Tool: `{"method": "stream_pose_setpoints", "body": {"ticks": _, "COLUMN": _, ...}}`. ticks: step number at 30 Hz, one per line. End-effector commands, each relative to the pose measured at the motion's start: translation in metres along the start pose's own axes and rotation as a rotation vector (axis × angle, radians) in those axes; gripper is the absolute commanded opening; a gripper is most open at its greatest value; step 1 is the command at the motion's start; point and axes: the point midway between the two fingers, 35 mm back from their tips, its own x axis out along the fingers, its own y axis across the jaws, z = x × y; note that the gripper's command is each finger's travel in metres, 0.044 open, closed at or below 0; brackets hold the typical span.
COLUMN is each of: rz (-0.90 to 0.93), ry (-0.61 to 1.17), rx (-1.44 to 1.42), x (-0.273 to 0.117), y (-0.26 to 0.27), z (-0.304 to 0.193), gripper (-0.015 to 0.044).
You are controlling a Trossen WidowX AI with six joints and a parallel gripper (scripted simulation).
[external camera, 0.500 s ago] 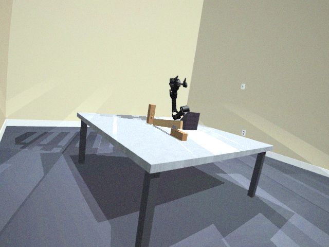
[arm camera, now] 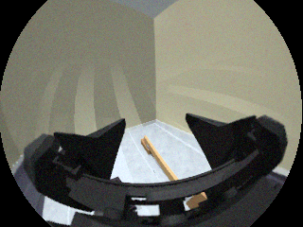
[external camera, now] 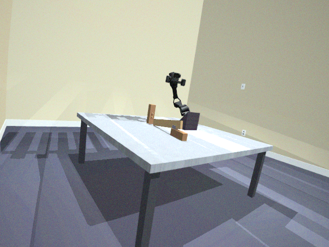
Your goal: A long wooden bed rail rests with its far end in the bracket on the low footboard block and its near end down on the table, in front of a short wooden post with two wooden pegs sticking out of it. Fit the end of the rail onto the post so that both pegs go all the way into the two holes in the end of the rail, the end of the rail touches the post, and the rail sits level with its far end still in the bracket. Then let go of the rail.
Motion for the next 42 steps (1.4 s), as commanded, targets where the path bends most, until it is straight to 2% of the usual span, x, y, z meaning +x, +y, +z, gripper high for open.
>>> {"method": "stream_pose_setpoints", "body": {"ticks": 1, "rz": -0.052, "ry": 0.290, "rx": -0.046, "x": 0.040, "y": -0.026, "z": -0.041, "gripper": 0.0440}}
{"method": "stream_pose_setpoints", "body": {"ticks": 6, "rz": -0.053, "ry": 0.646, "rx": -0.104, "x": 0.075, "y": -0.054, "z": -0.104, "gripper": 0.0440}}
{"method": "stream_pose_setpoints", "body": {"ticks": 11, "rz": 0.016, "ry": 0.992, "rx": -0.167, "x": 0.092, "y": -0.076, "z": -0.174, "gripper": 0.0440}}
{"method": "stream_pose_setpoints", "body": {"ticks": 21, "rz": 0.376, "ry": 1.578, "rx": -0.296, "x": 0.084, "y": -0.095, "z": -0.313, "gripper": 0.0440}}
{"method": "stream_pose_setpoints", "body": {"ticks": 42, "rz": 0.412, "ry": 1.608, "rx": -0.303, "x": 0.088, "y": -0.098, "z": -0.342, "gripper": 0.0440}}
